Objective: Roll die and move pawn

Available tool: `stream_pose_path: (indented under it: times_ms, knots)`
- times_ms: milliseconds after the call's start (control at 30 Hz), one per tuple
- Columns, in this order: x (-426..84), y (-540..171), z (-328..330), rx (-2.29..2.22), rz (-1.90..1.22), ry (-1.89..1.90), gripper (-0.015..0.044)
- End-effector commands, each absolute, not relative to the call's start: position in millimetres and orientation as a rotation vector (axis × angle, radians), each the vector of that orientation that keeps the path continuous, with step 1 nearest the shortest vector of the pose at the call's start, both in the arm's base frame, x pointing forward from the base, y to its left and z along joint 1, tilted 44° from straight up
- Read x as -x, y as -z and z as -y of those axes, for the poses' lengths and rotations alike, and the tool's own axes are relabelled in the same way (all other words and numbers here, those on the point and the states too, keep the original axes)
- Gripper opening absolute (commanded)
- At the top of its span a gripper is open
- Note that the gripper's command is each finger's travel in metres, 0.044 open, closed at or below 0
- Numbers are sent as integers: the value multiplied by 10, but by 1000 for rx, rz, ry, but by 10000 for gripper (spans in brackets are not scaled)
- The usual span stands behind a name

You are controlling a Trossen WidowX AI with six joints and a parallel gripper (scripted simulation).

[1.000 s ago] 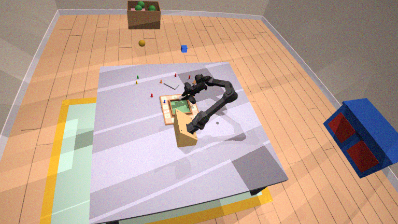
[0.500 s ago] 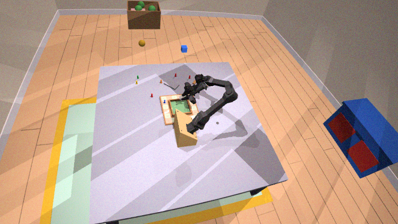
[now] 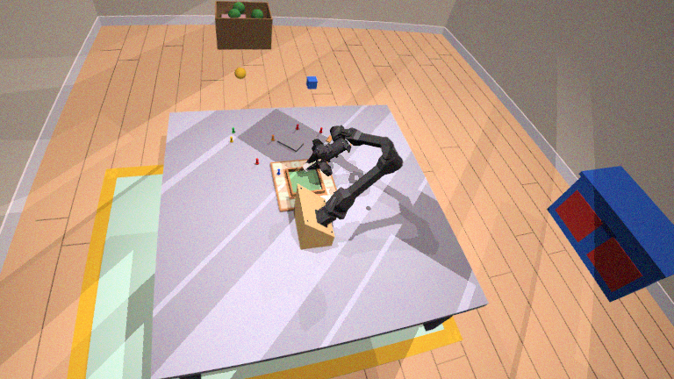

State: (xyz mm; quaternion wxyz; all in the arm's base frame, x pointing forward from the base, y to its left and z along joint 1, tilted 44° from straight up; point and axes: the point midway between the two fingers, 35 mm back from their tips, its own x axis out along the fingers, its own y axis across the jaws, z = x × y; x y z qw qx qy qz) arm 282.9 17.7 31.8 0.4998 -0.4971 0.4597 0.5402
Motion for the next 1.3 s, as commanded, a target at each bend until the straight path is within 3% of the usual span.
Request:
stream_pose_path:
  times_ms: [0, 267, 533, 633, 833, 1133, 1267]
  knots:
    - [-2829, -341, -200, 1202, -1111, -1307, 236]
    - [-2809, -607, -456, 1194, -1107, -1306, 440]
    - [-2788, -112, -296, 1666, -1642, -920, 440]
    - [-2825, -78, -302, 1814, -1684, -779, 440]
    - [-2785, -66, -310, 1744, -1669, -869, 440]
    - [-3046, 215, -562, 1271, -1684, -206, 204]
    - [-3162, 386, -687, 1005, -1624, 117, 200]
